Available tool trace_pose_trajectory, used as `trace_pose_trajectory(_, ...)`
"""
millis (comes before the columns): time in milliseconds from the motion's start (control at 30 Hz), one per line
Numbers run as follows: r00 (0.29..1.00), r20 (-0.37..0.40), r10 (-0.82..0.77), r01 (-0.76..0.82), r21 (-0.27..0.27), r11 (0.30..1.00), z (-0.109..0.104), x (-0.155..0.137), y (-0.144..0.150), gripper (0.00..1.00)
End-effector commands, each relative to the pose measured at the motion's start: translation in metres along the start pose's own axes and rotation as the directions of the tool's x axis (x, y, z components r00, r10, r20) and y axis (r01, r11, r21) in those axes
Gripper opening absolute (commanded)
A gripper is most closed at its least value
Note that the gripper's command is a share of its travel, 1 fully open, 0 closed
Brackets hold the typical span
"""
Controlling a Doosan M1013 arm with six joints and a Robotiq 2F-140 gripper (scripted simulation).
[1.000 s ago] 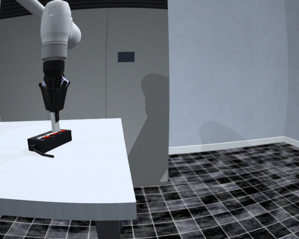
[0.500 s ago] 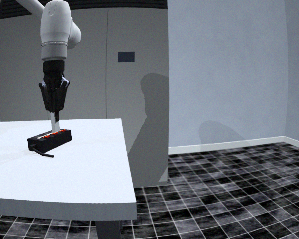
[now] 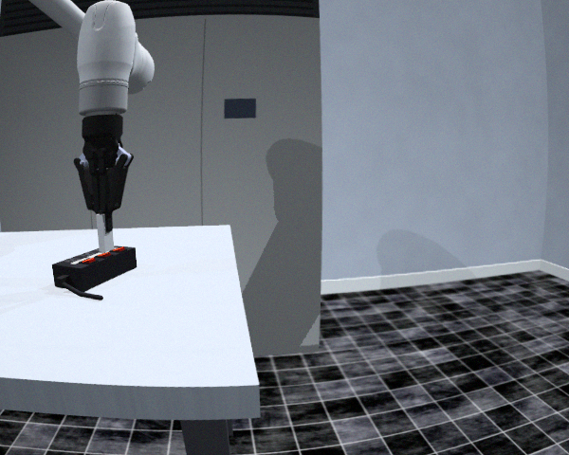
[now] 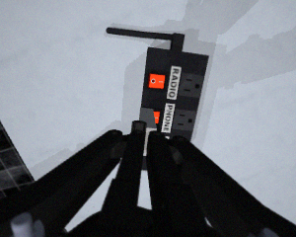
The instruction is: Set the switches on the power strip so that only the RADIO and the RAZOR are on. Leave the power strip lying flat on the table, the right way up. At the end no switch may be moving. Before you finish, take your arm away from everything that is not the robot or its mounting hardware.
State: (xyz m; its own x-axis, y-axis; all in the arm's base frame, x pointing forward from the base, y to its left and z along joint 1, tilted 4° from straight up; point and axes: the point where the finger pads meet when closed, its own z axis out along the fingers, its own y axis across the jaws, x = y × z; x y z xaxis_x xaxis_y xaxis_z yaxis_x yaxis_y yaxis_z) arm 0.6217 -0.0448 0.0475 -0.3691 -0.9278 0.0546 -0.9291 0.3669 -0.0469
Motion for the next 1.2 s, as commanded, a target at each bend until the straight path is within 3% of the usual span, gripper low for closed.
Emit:
trace_pose_trajectory(0, 1.0, 0.0, 0.0, 0.0, 0.0, 1.0, 0.0007, 0.0, 0.0, 0.0)
trace_pose_trajectory(1167, 1.0, 0.0, 0.0, 0.0, 0.0, 1.0, 0.0088, 0.0, 0.0, 0.0)
